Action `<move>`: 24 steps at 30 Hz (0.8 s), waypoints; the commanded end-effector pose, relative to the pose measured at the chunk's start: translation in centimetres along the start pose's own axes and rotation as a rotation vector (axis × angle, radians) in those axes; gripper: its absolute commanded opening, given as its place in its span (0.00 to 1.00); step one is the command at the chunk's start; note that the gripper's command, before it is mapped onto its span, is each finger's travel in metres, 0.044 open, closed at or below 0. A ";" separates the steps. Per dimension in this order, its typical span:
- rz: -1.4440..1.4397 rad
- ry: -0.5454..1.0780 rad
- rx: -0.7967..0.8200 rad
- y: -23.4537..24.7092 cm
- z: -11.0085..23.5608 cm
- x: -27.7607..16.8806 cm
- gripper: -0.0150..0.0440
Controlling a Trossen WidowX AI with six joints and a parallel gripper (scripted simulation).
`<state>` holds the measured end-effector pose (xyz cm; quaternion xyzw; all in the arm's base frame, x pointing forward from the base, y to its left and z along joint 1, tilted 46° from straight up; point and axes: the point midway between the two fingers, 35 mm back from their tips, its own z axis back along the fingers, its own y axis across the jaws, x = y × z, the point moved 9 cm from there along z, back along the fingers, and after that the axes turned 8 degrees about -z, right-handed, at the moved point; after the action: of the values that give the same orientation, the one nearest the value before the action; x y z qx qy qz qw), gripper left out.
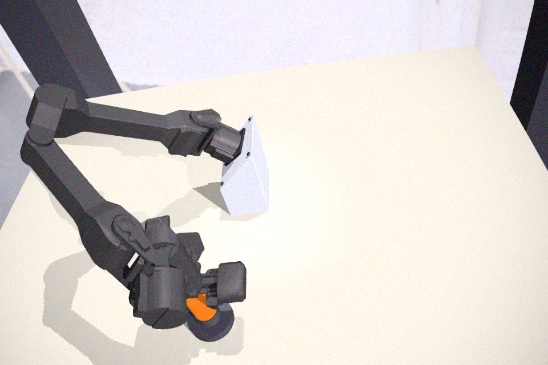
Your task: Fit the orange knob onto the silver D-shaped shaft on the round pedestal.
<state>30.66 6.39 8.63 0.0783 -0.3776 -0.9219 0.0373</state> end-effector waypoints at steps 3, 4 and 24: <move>0.000 0.001 0.000 0.0 0.0 0.0 0.52; 0.000 0.001 0.000 0.0 0.0 0.0 0.57; 0.001 0.001 -0.005 -0.2 2.2 -0.3 1.00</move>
<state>30.54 6.68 8.95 0.0729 -0.3796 -0.9216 0.0366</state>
